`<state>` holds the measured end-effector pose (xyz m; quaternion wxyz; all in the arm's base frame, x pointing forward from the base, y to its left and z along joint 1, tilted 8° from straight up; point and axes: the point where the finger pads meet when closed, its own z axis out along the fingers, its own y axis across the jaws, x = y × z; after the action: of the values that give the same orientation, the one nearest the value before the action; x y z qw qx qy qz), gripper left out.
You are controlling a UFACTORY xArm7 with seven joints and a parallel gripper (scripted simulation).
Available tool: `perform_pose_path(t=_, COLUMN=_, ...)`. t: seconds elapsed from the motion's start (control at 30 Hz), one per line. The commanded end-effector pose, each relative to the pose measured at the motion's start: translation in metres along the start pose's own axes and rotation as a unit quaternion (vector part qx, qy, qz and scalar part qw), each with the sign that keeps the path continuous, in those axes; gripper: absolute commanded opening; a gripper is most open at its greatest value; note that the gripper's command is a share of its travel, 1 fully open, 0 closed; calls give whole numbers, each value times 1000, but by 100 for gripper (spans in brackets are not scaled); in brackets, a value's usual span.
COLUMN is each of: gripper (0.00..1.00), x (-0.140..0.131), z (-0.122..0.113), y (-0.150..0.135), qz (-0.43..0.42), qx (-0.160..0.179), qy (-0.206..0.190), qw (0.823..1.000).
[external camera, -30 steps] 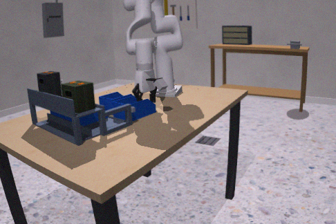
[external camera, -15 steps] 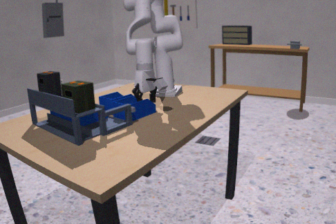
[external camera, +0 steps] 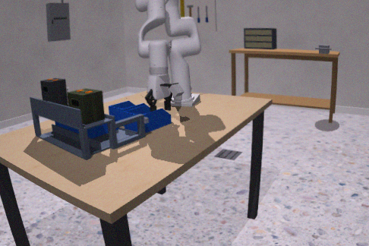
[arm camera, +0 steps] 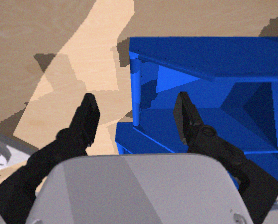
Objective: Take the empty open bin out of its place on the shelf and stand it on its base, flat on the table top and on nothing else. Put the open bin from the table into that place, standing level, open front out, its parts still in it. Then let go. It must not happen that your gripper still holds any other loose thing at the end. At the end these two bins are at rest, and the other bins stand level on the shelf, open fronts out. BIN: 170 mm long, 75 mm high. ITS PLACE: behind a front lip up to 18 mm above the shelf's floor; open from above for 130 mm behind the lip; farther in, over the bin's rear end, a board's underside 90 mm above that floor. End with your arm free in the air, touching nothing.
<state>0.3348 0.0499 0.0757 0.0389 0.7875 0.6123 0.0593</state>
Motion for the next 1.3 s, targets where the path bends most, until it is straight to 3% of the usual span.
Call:
perform_pose_path(t=0.0, gripper=95, x=1, z=-9, y=1, qz=0, qx=-1, qy=1, qw=1000)
perform_pose_path(t=0.7, gripper=95, x=0, z=-54, y=1, qz=0, qx=-1, qy=1, qw=1000)
perform_pose_path(t=1.27, gripper=95, x=0, z=-71, y=1, qz=0, qx=-1, qy=1, qw=1000)
